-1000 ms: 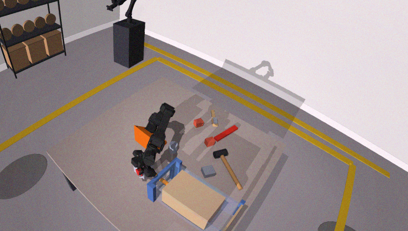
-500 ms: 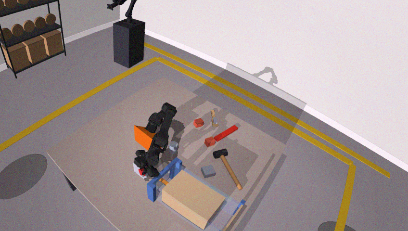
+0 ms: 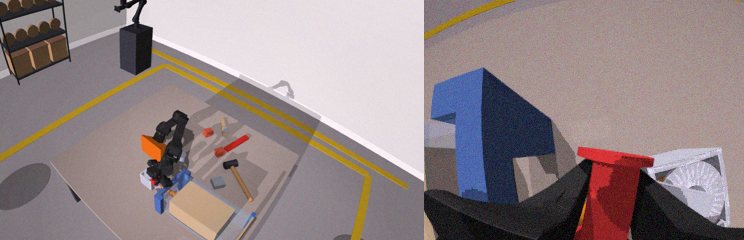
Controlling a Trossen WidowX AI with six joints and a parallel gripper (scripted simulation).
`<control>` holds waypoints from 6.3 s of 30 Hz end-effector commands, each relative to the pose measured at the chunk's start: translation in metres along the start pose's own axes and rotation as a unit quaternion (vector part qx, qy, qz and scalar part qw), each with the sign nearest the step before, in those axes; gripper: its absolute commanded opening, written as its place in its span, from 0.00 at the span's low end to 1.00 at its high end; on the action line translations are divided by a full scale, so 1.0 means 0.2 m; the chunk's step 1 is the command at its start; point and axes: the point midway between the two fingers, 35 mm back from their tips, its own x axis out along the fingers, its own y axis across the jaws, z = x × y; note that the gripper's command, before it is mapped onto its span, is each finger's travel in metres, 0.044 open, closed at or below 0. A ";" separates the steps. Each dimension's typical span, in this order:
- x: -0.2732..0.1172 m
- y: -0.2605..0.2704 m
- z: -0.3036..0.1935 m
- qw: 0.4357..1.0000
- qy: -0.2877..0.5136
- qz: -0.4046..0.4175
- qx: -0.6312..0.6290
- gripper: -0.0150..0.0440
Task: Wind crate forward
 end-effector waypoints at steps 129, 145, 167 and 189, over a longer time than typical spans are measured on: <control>-0.22 -0.58 -0.51 1.000 0.022 -0.007 -0.005 0.25; -0.21 -0.68 -0.48 1.000 0.022 -0.007 -0.005 0.25; -0.18 -0.80 -0.42 1.000 0.021 -0.008 -0.004 0.25; -0.13 -0.90 -0.32 1.000 0.020 -0.009 -0.004 0.25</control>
